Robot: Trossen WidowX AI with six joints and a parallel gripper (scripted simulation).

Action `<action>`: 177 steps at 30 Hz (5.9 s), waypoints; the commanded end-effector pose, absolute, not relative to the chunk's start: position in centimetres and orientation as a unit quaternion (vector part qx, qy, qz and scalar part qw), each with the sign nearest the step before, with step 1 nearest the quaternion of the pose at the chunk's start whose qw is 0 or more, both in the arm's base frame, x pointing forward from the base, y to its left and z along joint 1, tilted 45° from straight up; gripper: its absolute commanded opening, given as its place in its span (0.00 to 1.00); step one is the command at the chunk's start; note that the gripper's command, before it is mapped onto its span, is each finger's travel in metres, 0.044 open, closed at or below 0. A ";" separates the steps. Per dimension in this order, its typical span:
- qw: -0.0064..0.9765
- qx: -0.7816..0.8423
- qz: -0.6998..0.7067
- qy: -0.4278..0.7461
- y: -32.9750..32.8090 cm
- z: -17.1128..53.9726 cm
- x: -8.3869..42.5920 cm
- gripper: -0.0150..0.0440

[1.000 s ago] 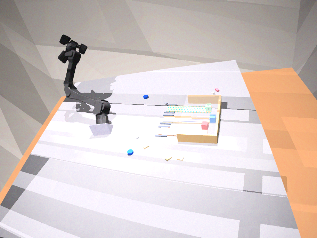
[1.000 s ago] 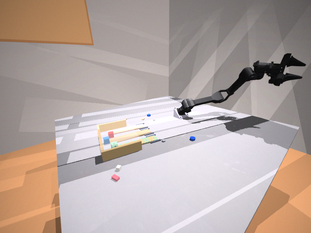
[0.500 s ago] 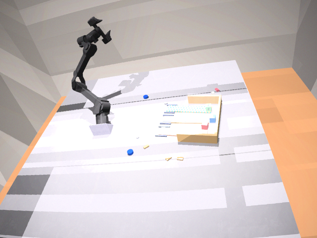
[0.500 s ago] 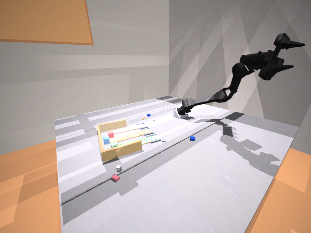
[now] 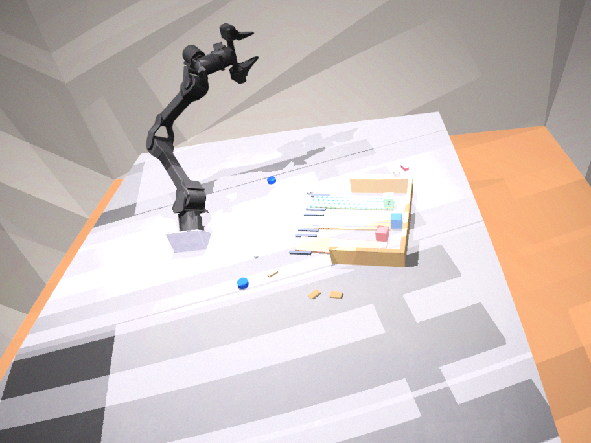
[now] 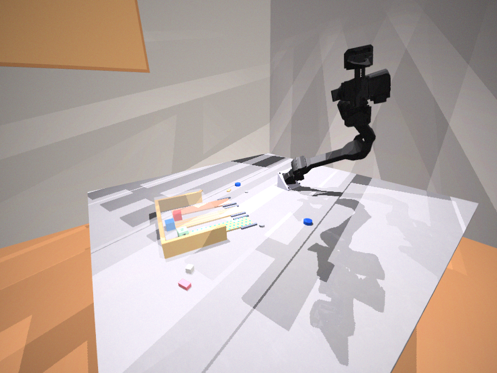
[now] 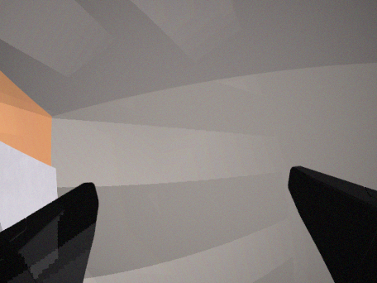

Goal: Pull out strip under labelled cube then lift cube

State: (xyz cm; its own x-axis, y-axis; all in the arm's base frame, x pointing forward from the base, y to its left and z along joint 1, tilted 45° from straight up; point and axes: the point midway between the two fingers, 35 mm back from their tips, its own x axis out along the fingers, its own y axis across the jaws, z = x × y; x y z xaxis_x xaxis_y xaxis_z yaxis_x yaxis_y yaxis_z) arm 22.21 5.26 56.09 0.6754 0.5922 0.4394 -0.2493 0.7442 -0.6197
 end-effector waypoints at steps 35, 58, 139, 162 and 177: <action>0.866 0.327 0.219 0.308 -5.1 13.2 33.1 0.93; 0.720 0.324 0.253 0.559 4.6 12.8 38.8 0.25; 0.598 0.271 0.260 0.708 17.2 9.1 36.5 0.25; 0.598 0.271 0.260 0.708 17.4 8.9 36.5 0.25; 0.598 0.271 0.260 0.708 17.2 9.1 34.5 0.25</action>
